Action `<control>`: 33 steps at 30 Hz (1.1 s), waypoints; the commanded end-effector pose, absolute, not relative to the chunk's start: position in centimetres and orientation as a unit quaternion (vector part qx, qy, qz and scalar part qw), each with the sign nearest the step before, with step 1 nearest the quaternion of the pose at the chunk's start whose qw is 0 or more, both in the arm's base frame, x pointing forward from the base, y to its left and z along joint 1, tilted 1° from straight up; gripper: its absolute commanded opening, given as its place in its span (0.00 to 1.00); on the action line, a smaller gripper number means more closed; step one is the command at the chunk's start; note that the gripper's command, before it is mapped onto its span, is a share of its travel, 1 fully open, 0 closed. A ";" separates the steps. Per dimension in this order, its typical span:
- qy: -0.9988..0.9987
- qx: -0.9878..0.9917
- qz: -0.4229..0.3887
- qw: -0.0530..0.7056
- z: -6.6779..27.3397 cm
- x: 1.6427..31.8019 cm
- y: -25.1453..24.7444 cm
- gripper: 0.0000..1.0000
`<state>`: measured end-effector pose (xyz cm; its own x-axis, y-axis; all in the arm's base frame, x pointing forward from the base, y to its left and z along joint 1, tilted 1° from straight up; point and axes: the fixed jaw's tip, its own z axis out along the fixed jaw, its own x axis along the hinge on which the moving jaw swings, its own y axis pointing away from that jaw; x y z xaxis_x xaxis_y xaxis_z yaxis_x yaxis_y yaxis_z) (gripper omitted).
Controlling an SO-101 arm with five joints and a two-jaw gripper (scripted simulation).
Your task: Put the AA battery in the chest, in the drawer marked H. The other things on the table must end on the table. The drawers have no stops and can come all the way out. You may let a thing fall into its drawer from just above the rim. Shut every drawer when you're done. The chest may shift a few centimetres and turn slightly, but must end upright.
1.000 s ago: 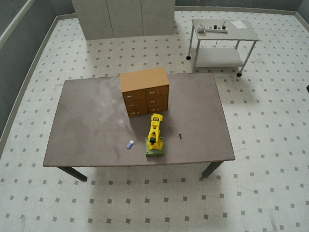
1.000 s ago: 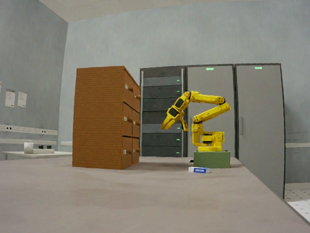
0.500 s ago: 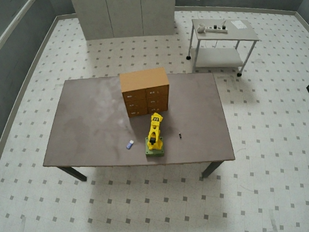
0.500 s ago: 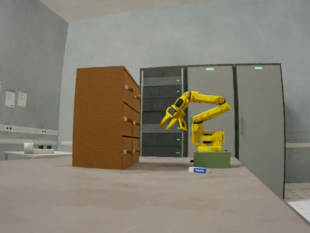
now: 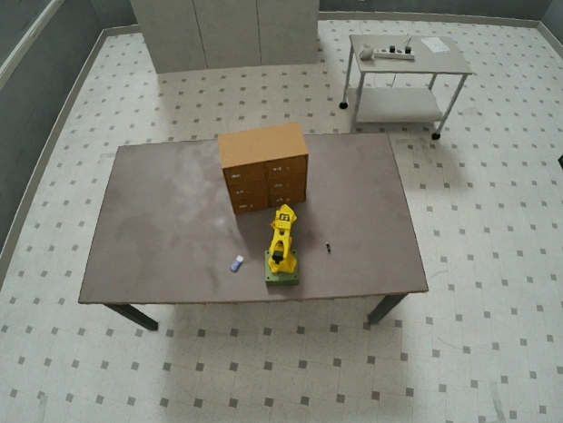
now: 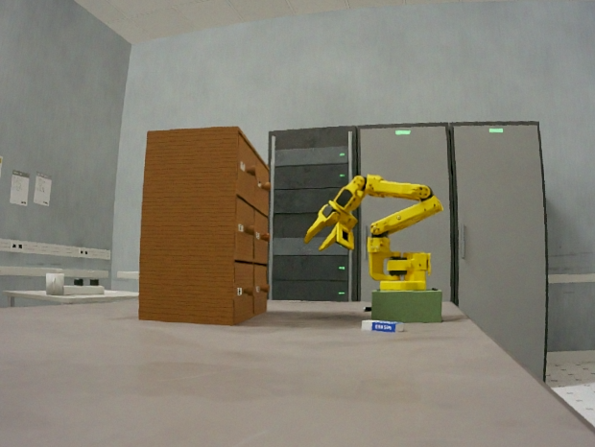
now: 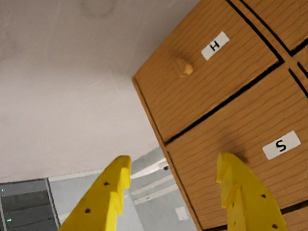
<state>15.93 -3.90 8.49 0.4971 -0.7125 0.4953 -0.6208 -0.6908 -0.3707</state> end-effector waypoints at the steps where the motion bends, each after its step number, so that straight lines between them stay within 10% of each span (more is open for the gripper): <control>1: 0.430 -0.836 -0.328 0.090 9.0 16.1 -4.0 0.21; 33: 0.692 -0.637 -0.281 0.192 8.8 16.0 -3.9 0.21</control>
<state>15.71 -3.74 8.30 -0.0475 -0.9897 0.1352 -0.7958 -0.0443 -0.6039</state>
